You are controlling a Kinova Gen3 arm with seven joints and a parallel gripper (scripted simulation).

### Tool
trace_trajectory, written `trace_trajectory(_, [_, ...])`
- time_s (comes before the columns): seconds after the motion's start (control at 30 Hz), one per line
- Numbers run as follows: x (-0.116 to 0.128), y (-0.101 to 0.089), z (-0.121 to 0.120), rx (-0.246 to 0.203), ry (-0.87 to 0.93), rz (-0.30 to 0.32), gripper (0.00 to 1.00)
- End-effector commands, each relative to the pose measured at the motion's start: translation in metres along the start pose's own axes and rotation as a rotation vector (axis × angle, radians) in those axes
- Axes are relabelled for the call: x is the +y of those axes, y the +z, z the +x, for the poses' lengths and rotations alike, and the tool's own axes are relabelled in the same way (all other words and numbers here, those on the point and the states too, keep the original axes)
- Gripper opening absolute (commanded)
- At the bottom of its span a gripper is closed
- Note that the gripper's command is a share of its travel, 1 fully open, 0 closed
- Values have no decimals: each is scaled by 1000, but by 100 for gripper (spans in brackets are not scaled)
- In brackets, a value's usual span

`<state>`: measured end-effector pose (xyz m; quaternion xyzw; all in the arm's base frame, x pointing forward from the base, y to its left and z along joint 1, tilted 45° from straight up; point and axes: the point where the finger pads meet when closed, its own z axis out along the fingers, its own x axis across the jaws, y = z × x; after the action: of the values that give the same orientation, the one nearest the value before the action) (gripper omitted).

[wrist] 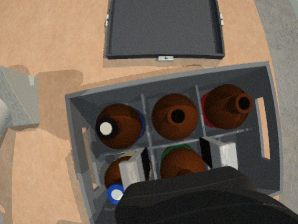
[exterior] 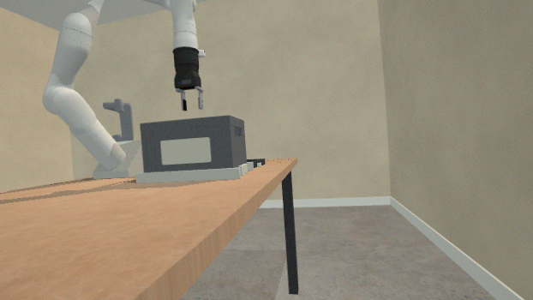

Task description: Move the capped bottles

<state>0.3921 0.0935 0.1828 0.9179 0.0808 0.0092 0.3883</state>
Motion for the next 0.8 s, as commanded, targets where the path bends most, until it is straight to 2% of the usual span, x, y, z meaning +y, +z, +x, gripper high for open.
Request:
trace_trajectory(0.0, [0, -1, 0, 2, 0, 0, 100])
trace_trajectory(0.1, [0, -1, 0, 2, 0, 0, 100])
trace_trajectory(0.6, [27, 4, -41, 2, -192, 2, 100])
trace_trajectory(0.77, [29, 6, -46, -9, -212, -1, 100])
